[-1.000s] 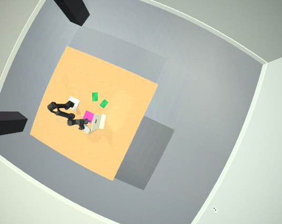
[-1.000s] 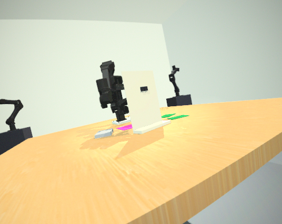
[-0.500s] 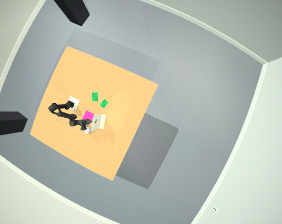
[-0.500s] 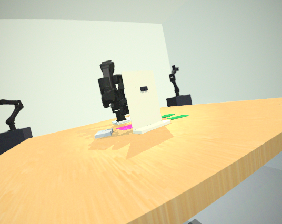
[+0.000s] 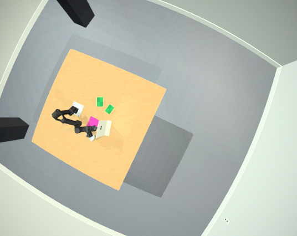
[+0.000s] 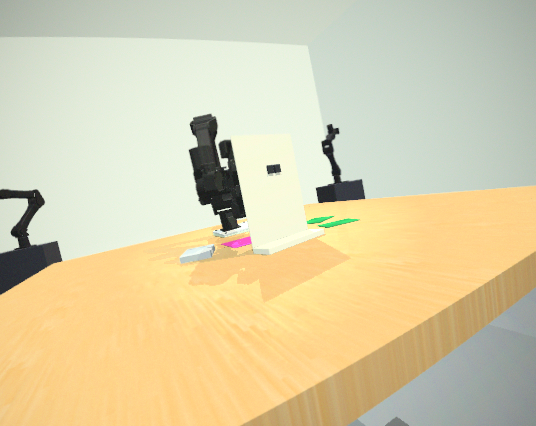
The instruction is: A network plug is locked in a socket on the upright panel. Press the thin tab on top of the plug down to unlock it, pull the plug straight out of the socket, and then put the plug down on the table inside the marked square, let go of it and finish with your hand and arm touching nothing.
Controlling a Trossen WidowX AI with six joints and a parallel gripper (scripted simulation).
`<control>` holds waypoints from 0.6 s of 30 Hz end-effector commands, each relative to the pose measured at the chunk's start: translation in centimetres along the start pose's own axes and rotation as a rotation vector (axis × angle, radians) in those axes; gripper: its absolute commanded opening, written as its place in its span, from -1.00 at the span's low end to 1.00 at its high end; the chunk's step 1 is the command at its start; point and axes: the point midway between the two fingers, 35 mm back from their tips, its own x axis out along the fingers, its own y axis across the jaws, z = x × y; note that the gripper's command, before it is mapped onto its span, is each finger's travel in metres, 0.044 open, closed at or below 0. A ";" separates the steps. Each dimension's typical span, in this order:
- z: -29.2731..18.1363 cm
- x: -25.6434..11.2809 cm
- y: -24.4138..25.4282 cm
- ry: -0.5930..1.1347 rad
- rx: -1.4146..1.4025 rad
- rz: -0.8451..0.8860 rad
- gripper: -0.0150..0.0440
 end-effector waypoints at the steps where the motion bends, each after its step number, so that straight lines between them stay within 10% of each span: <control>1: 0.0 0.1 0.0 -0.002 -0.004 -0.001 -0.28; 18: 0.0 -0.2 0.0 -0.002 -0.004 -0.001 -0.49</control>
